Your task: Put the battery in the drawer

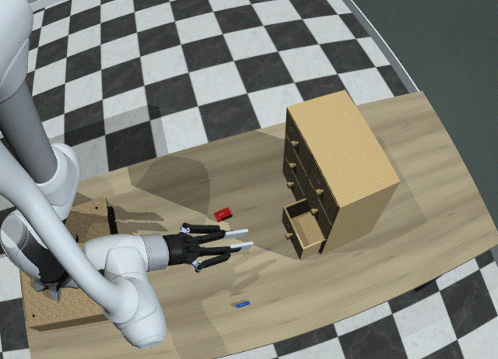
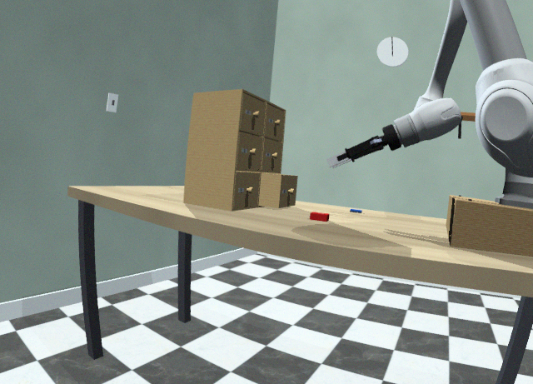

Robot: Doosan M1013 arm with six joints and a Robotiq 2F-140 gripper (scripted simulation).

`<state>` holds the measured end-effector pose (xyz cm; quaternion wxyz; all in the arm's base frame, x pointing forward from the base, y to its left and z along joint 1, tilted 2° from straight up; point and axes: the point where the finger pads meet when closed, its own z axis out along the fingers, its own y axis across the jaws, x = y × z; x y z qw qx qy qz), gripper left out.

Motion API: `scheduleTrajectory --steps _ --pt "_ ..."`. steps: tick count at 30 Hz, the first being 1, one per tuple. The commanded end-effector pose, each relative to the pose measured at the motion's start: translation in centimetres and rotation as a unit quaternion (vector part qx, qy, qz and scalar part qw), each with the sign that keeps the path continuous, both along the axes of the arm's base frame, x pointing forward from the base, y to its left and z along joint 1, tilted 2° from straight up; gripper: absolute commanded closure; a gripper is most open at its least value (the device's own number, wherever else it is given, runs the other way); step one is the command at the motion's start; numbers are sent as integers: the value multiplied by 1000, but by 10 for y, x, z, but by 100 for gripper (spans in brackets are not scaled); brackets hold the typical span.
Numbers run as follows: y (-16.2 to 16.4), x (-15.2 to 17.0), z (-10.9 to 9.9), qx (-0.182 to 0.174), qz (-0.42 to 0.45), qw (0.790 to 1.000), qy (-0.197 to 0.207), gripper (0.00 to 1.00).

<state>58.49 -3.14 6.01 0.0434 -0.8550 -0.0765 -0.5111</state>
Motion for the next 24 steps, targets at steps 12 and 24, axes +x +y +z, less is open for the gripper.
scheduleTrajectory --steps 12,24 --pt "-2 -20 27 -25 4 989 148 80" --pt "-5 -31 39 -38 4 976 215 80"
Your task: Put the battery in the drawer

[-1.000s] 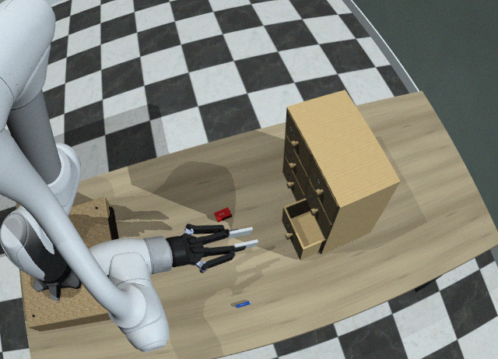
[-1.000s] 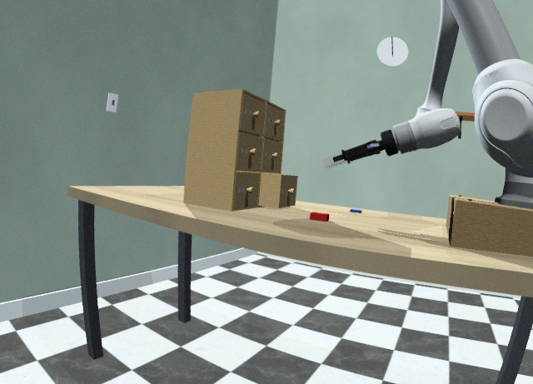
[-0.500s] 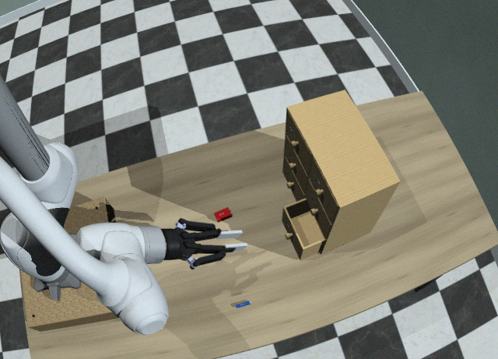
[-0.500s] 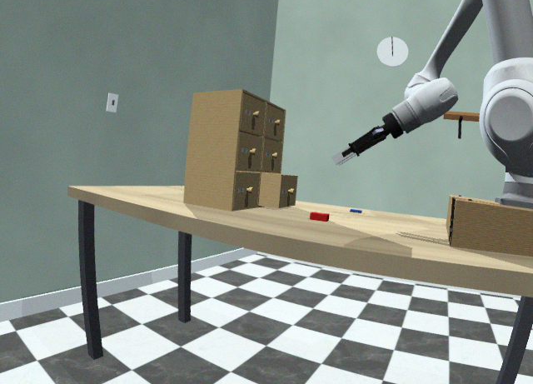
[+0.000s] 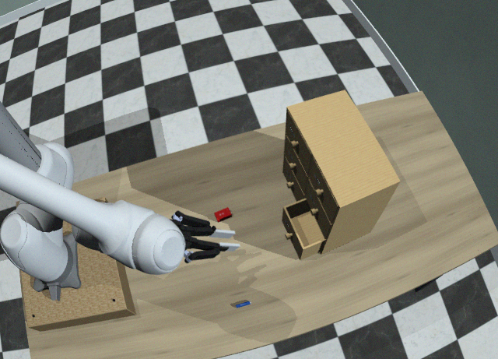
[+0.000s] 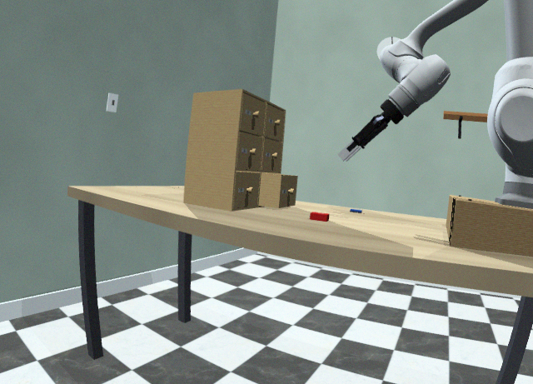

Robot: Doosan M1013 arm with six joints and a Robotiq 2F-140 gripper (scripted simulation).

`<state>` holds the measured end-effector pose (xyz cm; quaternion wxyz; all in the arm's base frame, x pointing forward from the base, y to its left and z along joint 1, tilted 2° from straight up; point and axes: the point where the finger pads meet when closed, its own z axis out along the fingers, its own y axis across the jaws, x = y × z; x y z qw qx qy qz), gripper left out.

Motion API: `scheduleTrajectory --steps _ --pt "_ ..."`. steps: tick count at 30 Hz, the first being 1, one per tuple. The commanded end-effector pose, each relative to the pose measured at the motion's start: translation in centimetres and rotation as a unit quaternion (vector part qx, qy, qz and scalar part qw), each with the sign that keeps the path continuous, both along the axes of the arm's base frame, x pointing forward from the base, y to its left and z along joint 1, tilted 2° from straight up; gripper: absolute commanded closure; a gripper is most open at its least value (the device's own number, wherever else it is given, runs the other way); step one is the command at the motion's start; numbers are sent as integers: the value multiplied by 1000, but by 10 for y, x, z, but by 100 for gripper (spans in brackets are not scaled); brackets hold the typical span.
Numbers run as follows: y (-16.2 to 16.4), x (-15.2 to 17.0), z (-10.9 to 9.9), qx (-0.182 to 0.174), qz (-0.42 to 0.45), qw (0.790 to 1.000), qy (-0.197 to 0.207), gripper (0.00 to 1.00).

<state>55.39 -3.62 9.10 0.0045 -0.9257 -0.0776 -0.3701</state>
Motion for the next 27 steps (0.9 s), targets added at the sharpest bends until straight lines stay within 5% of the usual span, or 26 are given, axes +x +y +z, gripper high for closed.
scheduleTrajectory --steps 1,10,27 --pt "0 -1 10 13 17 997 70 80" --pt "-3 -16 25 -3 14 988 156 80" --pt "-10 -50 62 -21 22 980 198 80"
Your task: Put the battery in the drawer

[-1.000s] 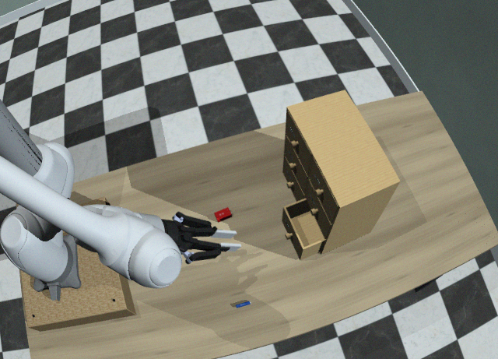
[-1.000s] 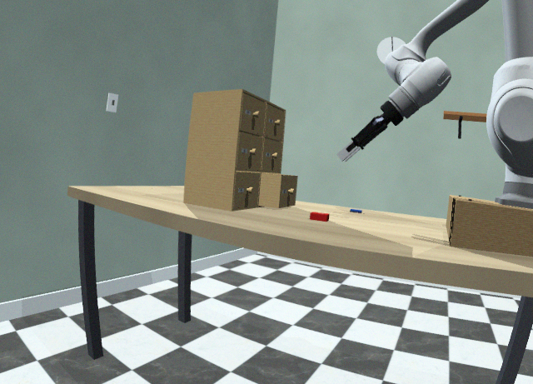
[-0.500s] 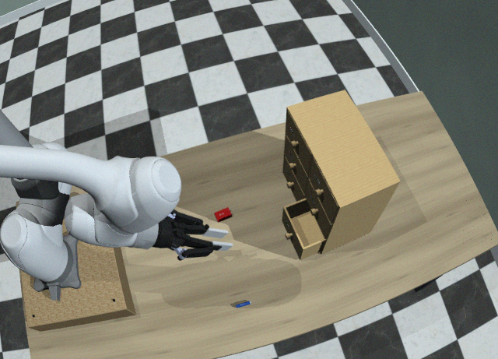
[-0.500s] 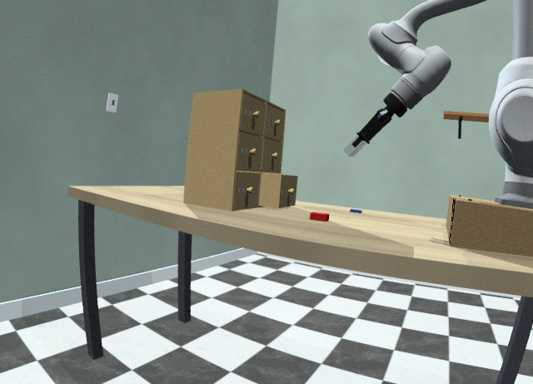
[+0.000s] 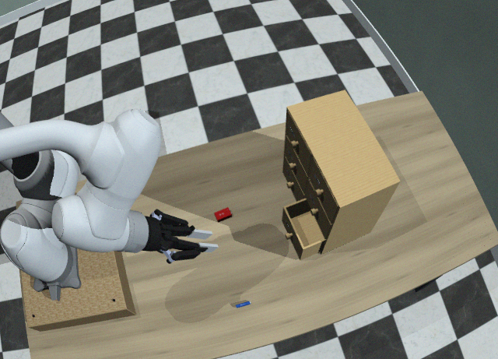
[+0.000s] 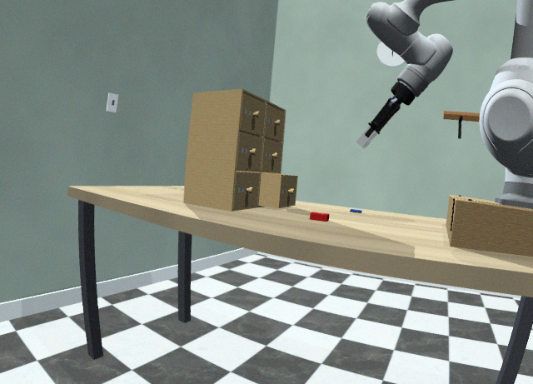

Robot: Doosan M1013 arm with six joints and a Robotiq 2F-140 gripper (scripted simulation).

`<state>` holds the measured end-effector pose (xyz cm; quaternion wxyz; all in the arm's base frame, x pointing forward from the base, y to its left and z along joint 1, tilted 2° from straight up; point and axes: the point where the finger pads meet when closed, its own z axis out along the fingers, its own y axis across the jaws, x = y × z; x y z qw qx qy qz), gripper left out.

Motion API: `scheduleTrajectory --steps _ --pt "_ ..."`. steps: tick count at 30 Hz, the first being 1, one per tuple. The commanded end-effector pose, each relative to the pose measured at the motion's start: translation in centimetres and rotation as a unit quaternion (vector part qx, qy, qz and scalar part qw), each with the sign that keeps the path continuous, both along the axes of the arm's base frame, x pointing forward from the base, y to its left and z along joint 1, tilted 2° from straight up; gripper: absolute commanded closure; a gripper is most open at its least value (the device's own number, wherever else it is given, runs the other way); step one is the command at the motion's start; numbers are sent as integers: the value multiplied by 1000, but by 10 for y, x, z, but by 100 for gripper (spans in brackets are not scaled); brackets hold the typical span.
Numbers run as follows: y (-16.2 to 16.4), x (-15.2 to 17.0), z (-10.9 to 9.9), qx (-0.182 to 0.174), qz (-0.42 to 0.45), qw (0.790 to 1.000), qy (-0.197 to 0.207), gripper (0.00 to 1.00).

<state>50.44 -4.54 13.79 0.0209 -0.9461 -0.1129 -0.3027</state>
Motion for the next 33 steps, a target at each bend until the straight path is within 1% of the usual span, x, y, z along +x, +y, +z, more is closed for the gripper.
scheduleTrajectory --steps 1,3,4,9,13,14,33 --pt "-1 -2 16 -23 -12 990 137 80" --pt "-1 -2 16 -23 -12 990 137 80" --pt "-1 -3 17 -23 -9 986 165 80" --pt "-1 -4 18 -32 -12 971 236 80" --pt "-1 -4 18 -50 -24 951 305 80" --pt "-1 -4 18 -53 -26 947 316 80" --pt "-1 -4 18 -53 -26 947 316 80"
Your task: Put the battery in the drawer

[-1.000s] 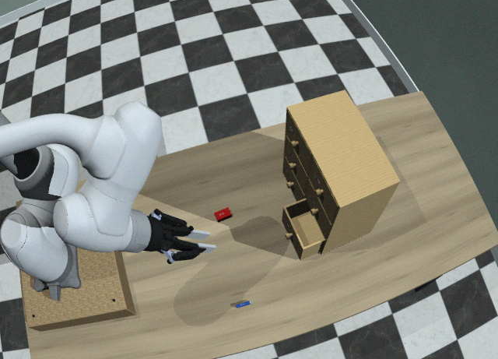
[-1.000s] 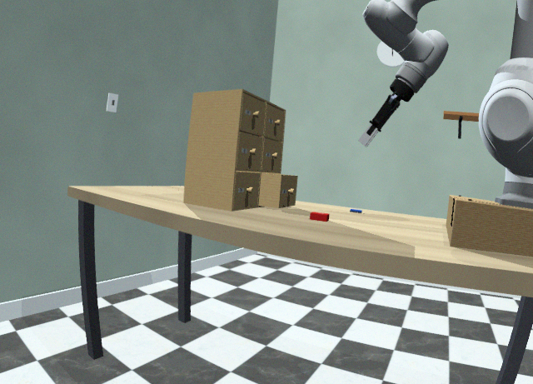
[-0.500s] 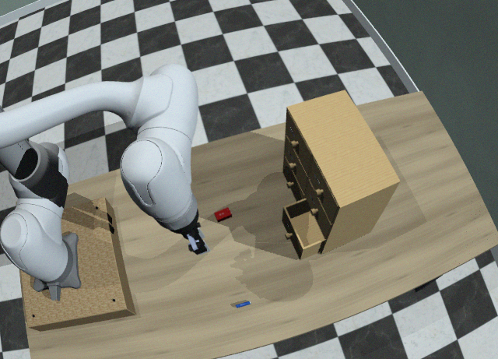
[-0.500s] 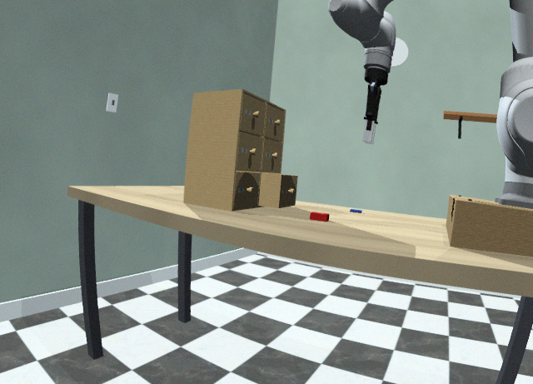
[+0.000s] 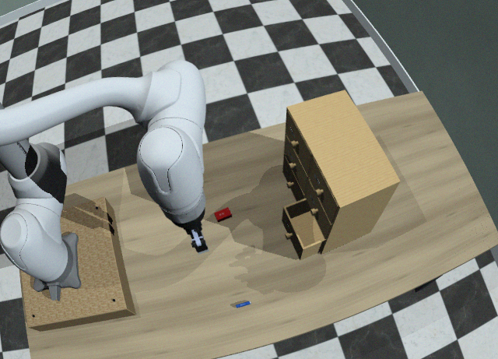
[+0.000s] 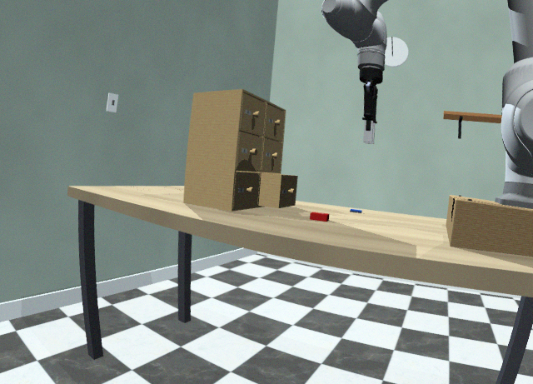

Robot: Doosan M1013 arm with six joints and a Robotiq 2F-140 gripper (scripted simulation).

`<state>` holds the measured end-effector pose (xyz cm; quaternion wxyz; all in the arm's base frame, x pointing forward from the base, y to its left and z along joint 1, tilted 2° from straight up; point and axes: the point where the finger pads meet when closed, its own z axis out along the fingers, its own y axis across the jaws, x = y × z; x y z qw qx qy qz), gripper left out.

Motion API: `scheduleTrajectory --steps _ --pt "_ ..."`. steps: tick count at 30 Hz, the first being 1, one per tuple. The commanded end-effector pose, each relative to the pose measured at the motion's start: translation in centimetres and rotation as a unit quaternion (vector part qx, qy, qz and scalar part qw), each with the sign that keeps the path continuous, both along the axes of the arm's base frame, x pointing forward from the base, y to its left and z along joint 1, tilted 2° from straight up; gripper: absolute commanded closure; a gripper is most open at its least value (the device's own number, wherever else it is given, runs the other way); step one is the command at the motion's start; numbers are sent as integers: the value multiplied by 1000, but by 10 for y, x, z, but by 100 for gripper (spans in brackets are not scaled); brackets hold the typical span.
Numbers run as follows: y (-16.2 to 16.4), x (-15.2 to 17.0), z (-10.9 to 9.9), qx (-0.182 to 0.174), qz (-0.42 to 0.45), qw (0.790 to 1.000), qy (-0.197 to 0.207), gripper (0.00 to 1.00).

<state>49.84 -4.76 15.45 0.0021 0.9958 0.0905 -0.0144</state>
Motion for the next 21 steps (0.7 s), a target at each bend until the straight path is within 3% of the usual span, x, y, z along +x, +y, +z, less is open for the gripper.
scheduleTrajectory --steps 1,10,11,13,14,15,18,19,21 --pt "1 2 2 -1 1 1000 3 80" --pt "2 3 1 -1 1 1000 3 80" --pt "8 6 -5 -1 2 1000 3 80" --pt "40 25 -36 -1 8 1000 3 80" --pt "40 25 -36 -1 8 1000 3 80" --pt "62 35 -57 -1 12 1000 3 80" --pt "65 37 -61 -1 12 1000 3 80" --pt "91 45 -85 0 16 1000 3 80" --pt "91 45 -85 0 16 1000 3 80"
